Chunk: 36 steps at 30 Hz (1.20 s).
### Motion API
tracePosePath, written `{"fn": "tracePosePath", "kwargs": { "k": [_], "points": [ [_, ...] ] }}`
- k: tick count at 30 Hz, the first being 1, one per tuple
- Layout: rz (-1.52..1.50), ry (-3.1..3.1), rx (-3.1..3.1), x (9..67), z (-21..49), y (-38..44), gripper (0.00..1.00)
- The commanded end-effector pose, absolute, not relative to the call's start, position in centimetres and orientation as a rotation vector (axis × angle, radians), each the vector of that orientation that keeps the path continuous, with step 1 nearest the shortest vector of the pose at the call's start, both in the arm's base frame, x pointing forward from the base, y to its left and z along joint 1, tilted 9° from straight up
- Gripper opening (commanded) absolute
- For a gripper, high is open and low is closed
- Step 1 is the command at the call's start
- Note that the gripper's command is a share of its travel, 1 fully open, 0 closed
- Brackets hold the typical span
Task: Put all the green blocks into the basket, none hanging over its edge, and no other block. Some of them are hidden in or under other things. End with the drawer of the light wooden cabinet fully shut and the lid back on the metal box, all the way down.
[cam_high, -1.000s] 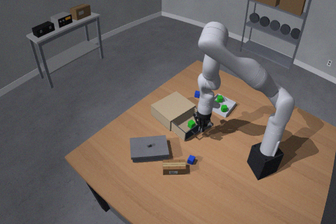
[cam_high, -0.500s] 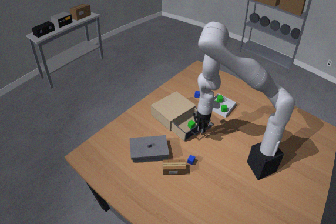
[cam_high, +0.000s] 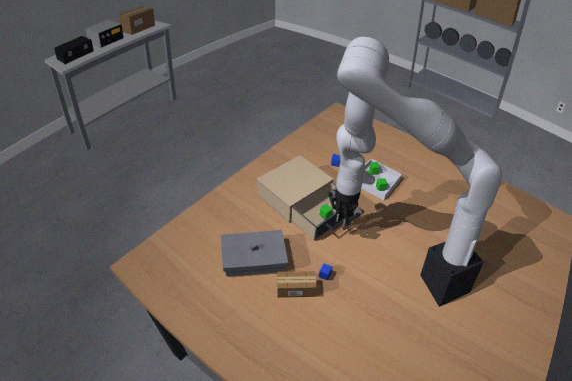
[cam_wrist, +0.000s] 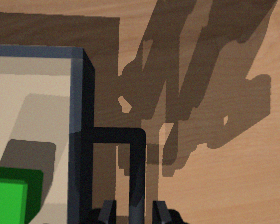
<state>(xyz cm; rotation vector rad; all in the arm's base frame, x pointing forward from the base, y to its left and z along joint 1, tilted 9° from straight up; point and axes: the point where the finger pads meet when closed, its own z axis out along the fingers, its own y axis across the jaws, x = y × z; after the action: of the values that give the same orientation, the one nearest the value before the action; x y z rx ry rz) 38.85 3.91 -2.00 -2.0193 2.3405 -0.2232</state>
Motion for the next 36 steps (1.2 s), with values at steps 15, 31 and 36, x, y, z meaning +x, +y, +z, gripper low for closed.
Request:
{"fn": "tracePosePath", "kwargs": {
  "k": [15, 31, 36],
  "points": [
    [-0.224, 2.340, -2.018, 38.9, -1.9, 3.9, 0.30],
    [-0.224, 2.339, -2.018, 38.7, -0.3, 4.1, 0.30],
    [-0.224, 2.339, -2.018, 38.5, 1.2, 4.2, 0.30]
  ]
}}
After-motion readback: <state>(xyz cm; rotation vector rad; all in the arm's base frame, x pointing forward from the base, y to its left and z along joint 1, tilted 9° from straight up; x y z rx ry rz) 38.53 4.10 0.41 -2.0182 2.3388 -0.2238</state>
